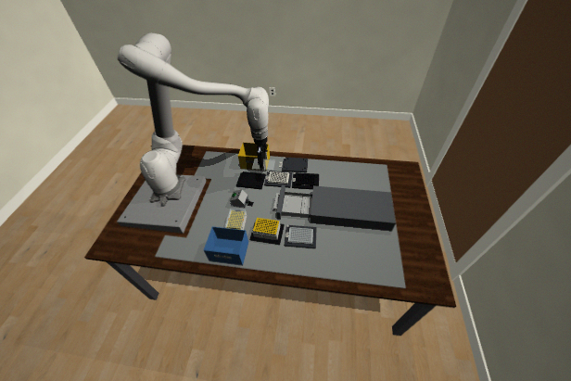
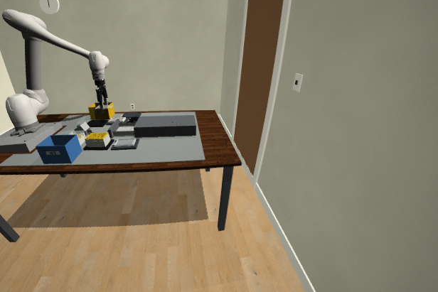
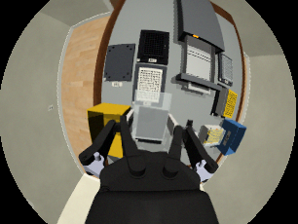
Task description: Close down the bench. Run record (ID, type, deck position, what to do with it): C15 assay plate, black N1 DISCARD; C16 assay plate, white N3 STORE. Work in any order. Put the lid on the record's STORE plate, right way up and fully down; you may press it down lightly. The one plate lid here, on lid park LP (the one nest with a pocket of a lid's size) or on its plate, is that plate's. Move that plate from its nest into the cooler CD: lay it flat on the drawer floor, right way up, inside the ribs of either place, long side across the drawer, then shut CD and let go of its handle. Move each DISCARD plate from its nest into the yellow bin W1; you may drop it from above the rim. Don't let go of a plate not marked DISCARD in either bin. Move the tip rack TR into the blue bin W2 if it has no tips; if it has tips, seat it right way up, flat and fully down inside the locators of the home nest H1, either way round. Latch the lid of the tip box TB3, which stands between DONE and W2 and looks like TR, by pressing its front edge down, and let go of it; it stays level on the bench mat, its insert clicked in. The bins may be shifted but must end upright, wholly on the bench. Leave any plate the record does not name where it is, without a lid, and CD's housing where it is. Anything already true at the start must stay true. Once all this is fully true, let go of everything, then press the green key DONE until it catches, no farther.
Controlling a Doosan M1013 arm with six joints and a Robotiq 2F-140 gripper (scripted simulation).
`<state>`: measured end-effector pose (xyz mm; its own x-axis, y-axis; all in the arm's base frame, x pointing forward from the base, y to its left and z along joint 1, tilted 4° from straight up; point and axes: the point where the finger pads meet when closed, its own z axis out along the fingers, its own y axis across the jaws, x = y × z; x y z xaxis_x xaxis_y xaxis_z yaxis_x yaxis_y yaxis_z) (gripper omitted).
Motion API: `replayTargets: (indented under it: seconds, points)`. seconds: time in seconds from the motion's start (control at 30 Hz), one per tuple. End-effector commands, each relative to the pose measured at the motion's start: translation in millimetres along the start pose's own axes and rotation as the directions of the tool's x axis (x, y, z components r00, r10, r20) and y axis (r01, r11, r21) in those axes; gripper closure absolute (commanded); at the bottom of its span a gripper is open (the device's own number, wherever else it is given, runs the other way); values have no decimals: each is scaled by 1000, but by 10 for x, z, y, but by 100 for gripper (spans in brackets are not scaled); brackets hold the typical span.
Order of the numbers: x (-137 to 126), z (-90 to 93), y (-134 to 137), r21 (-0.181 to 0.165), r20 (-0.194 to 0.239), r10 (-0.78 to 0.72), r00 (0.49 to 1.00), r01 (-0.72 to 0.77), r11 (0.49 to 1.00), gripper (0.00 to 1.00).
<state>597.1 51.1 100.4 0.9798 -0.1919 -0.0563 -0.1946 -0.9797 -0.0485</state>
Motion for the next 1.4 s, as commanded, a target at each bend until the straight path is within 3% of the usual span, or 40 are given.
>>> replayTargets:
  seconds: [0.0, 1.1, 1.37]
  points:
    - [32, -1, -5, 0, 0, 0, 1000, 0, 1000, 100]
    - [837, -1, -136, 0, 0, 0, 1000, 0, 1000, 100]
    - [832, -1, -135, 0, 0, 0, 1000, 0, 1000, 100]
